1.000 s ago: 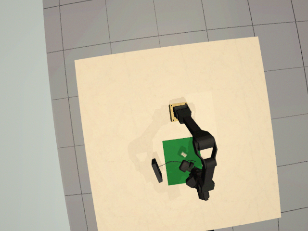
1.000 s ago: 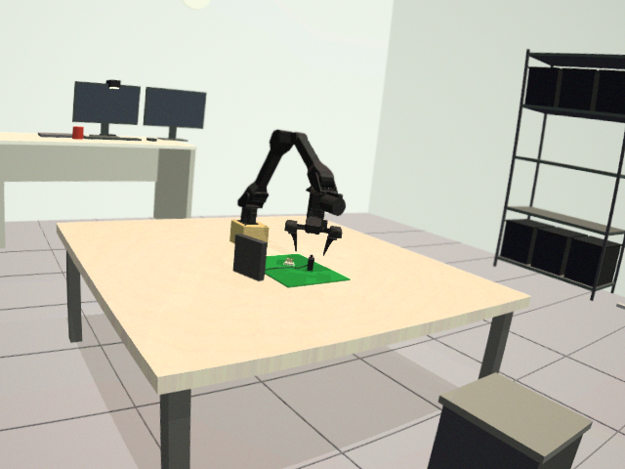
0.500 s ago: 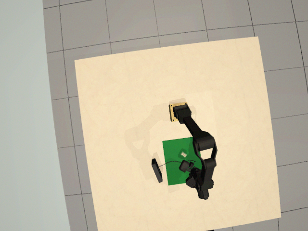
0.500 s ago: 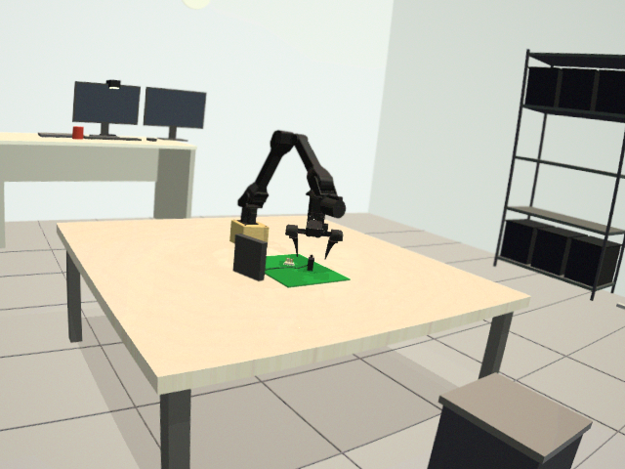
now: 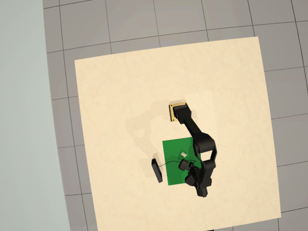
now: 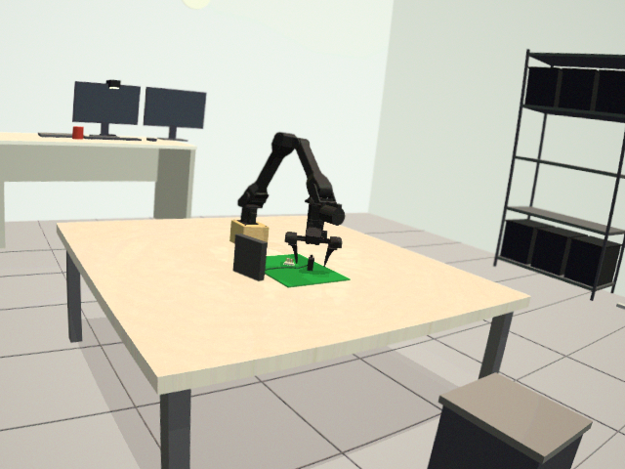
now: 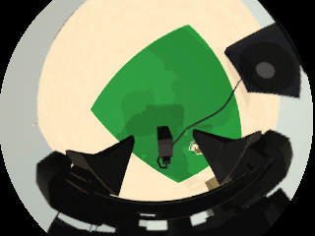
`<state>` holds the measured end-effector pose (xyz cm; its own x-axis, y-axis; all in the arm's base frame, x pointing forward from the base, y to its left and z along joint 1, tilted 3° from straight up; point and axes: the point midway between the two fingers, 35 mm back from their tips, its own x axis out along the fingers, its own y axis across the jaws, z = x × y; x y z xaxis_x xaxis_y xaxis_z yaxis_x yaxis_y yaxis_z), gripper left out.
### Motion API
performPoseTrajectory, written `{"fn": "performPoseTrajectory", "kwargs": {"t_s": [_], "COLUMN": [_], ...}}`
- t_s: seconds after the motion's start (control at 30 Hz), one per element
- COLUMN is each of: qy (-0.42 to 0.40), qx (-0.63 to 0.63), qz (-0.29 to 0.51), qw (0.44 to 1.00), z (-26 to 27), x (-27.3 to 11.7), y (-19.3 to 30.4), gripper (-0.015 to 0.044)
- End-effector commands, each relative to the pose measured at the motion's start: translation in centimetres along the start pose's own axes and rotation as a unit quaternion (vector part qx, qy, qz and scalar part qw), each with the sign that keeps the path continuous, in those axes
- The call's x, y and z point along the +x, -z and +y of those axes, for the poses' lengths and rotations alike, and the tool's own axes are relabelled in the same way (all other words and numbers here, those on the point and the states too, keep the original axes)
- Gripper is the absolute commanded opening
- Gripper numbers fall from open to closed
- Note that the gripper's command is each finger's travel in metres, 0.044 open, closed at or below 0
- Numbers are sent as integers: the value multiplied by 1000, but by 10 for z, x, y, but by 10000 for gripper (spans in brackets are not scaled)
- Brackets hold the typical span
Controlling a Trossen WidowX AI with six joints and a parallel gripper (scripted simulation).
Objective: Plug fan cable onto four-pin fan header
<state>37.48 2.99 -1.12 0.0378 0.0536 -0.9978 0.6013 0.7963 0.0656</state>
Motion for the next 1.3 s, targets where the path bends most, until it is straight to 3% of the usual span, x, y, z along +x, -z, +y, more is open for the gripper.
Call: {"fn": "performPoseTrajectory", "kwargs": {"t_s": [0.0,0.1,0.63,0.77,0.93,1.27], "qy": [-1,-1,0,0,-1,-1], "qx": [3,3,0,0,3,-93], "qz": [1,1,1,1,0,1], "qw": [1000,1000,1000,1000,1000,996], "z": [0,0,0,0,0,-10], "x": [5,8,6,3,-44,-44], "y": [1,1,0,0,0,5], "gripper": [440,440,20,0,0,0]}}
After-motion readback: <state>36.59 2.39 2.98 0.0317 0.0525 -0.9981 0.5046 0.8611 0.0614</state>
